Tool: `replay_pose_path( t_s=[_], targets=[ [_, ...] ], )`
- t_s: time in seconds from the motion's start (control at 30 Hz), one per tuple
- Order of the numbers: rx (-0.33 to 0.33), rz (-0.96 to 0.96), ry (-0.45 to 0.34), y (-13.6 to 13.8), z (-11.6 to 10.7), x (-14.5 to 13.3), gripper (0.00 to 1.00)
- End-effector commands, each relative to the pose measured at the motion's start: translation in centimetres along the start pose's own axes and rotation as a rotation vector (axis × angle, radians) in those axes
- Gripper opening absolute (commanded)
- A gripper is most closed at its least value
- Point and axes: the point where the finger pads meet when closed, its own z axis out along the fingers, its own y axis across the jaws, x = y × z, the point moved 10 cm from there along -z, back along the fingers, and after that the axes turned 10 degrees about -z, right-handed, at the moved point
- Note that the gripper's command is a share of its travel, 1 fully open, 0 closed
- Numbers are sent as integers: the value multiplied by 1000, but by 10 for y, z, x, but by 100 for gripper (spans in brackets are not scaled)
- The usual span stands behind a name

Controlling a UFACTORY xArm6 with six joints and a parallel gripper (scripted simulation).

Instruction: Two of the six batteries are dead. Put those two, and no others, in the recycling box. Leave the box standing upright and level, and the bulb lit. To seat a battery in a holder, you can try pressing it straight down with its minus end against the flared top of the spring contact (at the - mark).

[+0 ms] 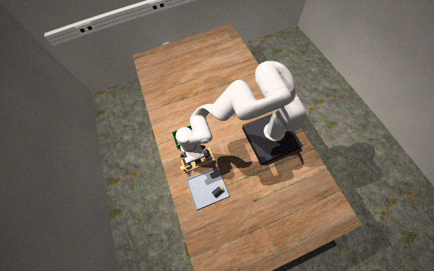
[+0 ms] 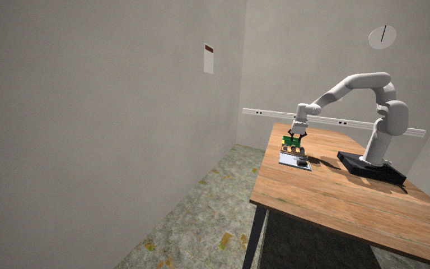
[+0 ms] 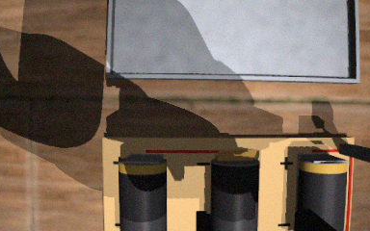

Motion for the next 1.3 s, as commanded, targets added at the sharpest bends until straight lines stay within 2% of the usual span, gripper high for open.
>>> replay_pose_path(
  t_s=[0.0,0.6,0.83,1.27],
  targets=[
    [-5,0,-1,1,-2,0,51],
    [-5,0,-1,1,-3,0,51],
    [-5,0,-1,1,-51,0,51],
    [-5,0,-1,1,-51,0,51]
  ],
)
